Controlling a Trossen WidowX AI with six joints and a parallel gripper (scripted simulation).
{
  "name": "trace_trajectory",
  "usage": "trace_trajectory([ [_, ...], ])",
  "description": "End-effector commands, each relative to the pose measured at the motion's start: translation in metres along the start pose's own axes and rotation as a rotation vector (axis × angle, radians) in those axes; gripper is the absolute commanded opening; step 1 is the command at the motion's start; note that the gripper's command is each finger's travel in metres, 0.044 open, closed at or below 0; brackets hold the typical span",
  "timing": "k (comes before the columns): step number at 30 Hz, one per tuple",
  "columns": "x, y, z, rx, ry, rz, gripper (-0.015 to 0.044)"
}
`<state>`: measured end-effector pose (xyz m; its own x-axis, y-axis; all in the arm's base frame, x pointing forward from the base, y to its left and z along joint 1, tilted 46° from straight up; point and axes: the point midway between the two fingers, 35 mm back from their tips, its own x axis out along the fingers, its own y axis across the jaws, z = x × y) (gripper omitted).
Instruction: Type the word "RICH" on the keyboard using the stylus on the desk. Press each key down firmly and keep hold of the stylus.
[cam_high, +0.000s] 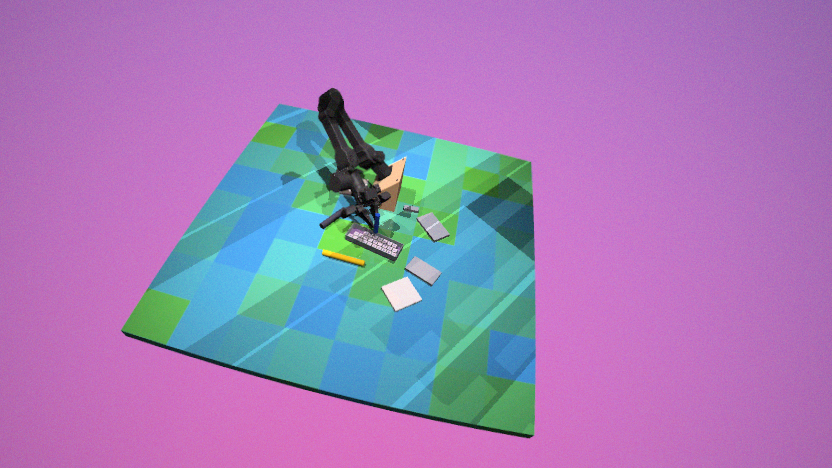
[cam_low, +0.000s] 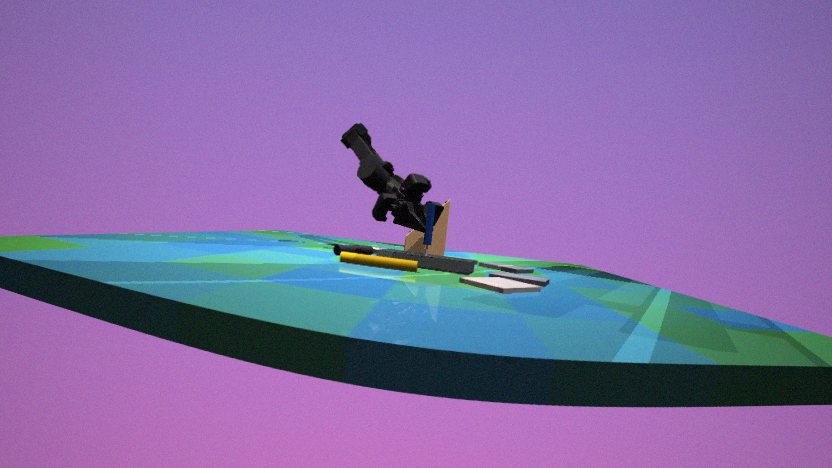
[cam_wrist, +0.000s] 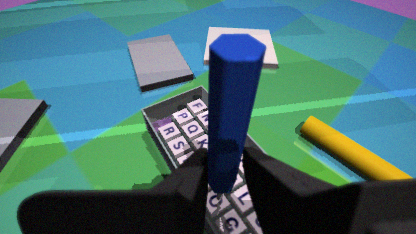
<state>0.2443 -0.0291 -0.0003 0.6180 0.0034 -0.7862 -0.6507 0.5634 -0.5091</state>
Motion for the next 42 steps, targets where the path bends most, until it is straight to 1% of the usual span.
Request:
trace_trajectory([
  [1, 0.002, 0.002, -0.002, -0.002, -0.002, 0.009, 0.0081],
  [26, 0.004, 0.002, -0.006, -0.002, -0.001, 0.009, 0.0081],
  [42, -0.016, 0.002, 0.029, -0.001, -0.003, 0.009, 0.0081],
])
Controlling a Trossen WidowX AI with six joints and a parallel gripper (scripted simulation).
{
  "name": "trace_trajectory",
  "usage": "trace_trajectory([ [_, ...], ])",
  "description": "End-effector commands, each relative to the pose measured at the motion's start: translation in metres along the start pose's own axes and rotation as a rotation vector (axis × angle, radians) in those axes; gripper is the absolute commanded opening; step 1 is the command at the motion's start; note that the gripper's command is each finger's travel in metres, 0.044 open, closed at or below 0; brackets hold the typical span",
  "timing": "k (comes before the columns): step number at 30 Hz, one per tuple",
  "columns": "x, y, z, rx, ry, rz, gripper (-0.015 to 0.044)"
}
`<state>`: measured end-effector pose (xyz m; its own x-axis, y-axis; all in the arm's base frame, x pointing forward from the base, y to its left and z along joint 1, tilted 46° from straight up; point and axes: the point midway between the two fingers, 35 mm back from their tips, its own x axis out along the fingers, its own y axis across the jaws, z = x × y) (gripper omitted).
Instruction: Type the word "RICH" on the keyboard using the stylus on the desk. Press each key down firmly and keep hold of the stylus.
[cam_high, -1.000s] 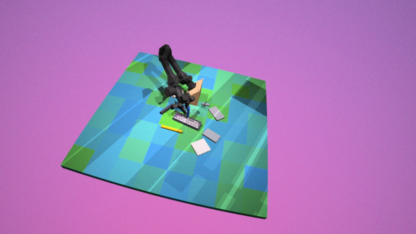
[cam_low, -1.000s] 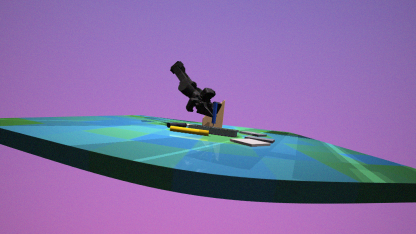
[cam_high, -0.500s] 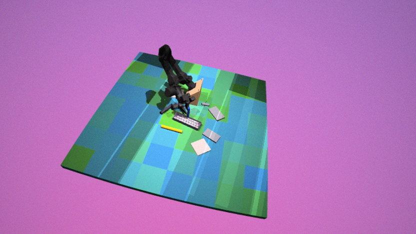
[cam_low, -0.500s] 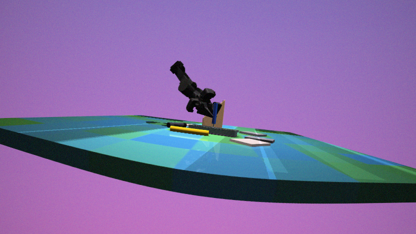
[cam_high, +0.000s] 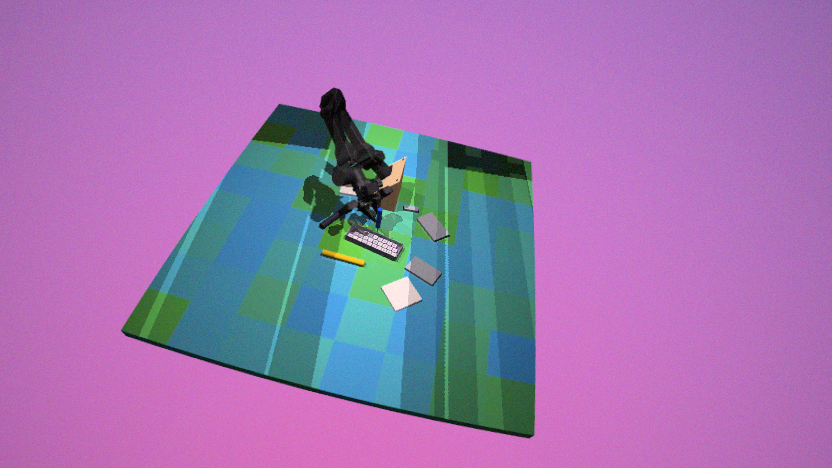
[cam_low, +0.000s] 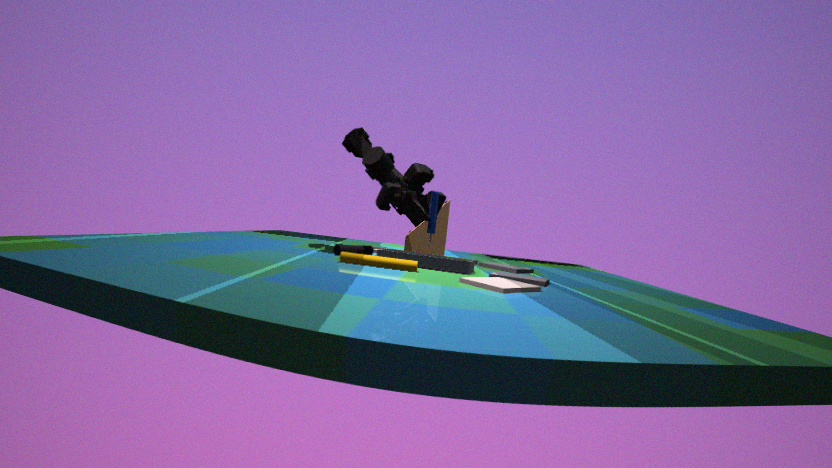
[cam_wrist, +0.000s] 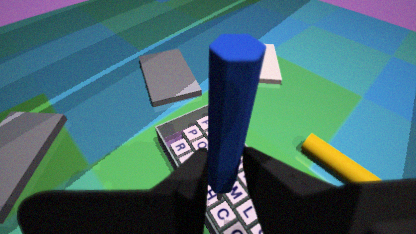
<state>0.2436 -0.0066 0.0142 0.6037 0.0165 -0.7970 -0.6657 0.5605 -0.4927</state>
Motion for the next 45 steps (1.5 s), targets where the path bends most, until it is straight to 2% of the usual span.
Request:
trace_trajectory([
  [1, -0.004, -0.004, 0.006, 0.003, -0.003, -0.014, 0.0081],
  [6, -0.002, 0.0, 0.003, 0.001, 0.001, -0.001, 0.0085],
  [9, -0.002, 0.0, 0.003, 0.001, 0.001, -0.001, 0.0065],
  [12, 0.0, 0.001, 0.005, 0.001, 0.0, -0.003, 0.0],
  [20, 0.01, 0.007, 0.014, 0.004, -0.006, -0.015, 0.0],
  [30, 0.019, 0.007, -0.003, 0.002, -0.004, -0.015, 0.0],
  [45, 0.019, 0.007, -0.004, 0.002, -0.004, -0.016, 0.0],
])
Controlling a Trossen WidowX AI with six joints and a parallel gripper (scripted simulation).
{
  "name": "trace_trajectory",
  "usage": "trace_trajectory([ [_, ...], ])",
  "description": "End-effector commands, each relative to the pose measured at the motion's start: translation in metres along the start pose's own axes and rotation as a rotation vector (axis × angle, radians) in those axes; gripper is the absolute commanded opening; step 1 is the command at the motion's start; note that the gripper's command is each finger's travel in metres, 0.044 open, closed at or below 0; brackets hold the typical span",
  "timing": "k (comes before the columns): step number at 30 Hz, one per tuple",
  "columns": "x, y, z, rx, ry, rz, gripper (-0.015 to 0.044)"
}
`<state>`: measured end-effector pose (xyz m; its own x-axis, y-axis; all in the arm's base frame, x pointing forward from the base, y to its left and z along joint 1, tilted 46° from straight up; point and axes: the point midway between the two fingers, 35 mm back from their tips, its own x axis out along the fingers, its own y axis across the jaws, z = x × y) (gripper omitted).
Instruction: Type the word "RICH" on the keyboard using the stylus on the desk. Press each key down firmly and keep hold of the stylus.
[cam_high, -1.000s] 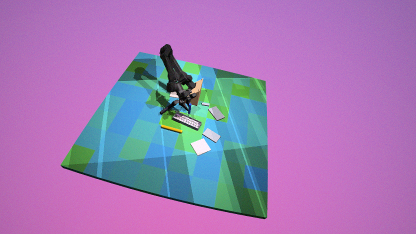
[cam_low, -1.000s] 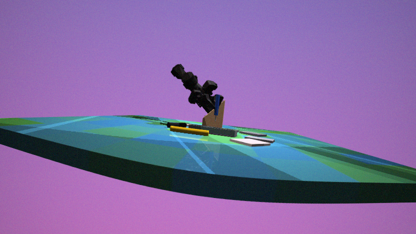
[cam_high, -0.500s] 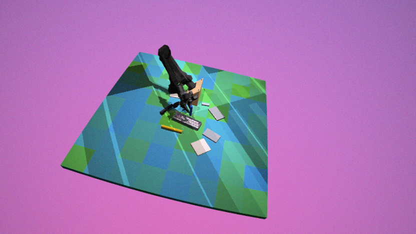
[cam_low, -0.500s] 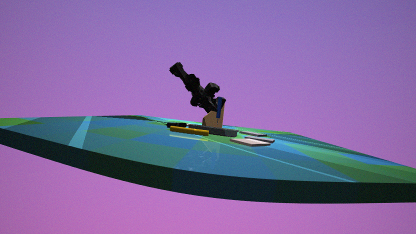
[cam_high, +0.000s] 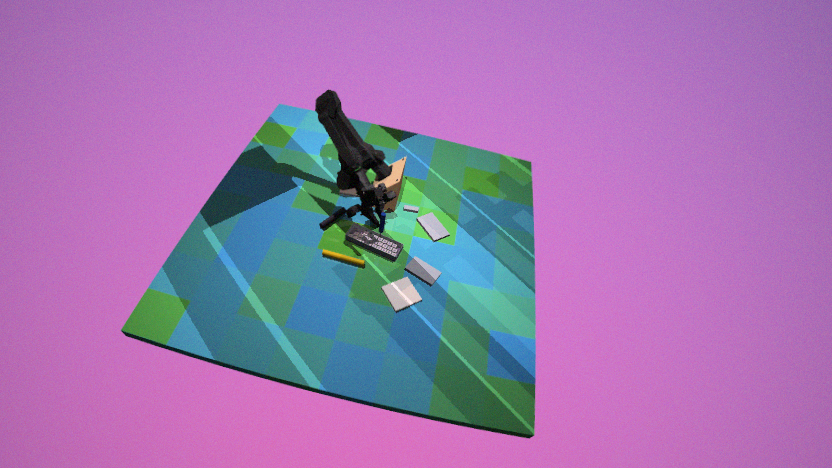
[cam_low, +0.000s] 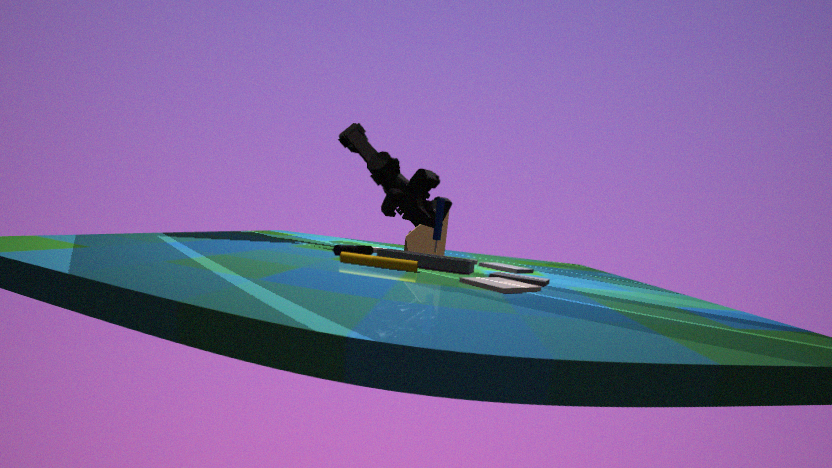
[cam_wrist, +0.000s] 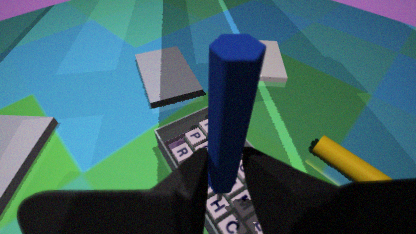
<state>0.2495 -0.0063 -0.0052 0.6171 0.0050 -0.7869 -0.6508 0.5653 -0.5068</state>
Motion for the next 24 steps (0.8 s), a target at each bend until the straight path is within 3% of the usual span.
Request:
trace_trajectory([
  [1, 0.0004, 0.0012, 0.0002, -0.003, -0.004, 0.005, 0.0],
  [8, 0.0004, 0.0012, 0.0002, -0.003, -0.004, 0.005, 0.0],
  [11, 0.0017, 0.0008, 0.0006, -0.003, -0.004, 0.005, 0.0079],
  [24, 0.006, 0.0003, -0.0038, -0.003, -0.003, 0.006, 0.0081],
])
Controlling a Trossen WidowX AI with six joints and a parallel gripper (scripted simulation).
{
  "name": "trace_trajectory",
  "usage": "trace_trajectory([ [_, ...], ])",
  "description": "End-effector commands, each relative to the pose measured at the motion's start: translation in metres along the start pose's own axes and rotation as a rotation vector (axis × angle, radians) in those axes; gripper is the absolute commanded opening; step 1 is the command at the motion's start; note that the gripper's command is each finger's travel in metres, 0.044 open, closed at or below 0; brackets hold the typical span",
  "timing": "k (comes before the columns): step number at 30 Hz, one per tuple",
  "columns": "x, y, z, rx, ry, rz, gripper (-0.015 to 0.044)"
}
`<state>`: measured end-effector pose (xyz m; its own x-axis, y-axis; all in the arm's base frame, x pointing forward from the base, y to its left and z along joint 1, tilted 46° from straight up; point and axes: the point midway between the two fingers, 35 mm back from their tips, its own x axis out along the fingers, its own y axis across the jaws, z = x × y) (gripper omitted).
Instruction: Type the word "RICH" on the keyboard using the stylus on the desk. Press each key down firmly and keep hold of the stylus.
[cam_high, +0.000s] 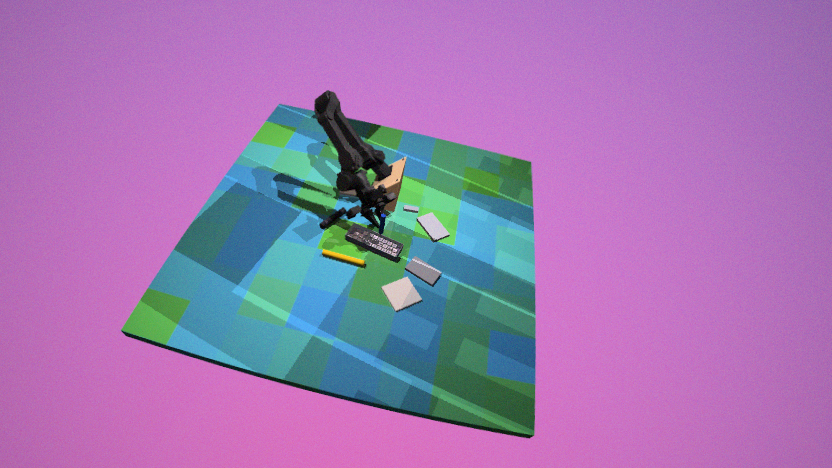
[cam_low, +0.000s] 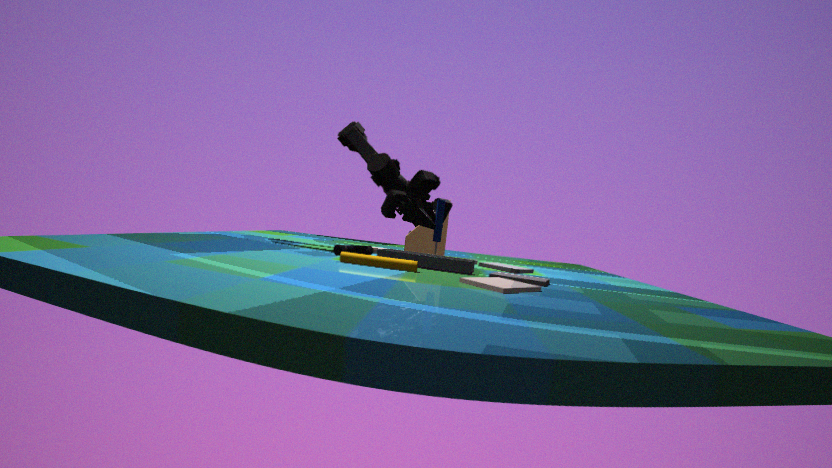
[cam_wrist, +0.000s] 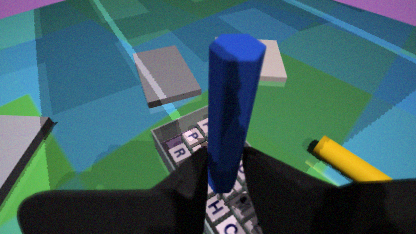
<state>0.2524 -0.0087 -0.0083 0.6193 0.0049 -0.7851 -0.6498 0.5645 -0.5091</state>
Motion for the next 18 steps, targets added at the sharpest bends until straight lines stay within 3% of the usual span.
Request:
trace_trajectory([
  [1, 0.002, 0.002, -0.0023, -0.002, -0.001, 0.009, 0.0081],
  [18, 0.0044, 0.0021, -0.0066, -0.003, -0.001, 0.009, 0.0081],
])
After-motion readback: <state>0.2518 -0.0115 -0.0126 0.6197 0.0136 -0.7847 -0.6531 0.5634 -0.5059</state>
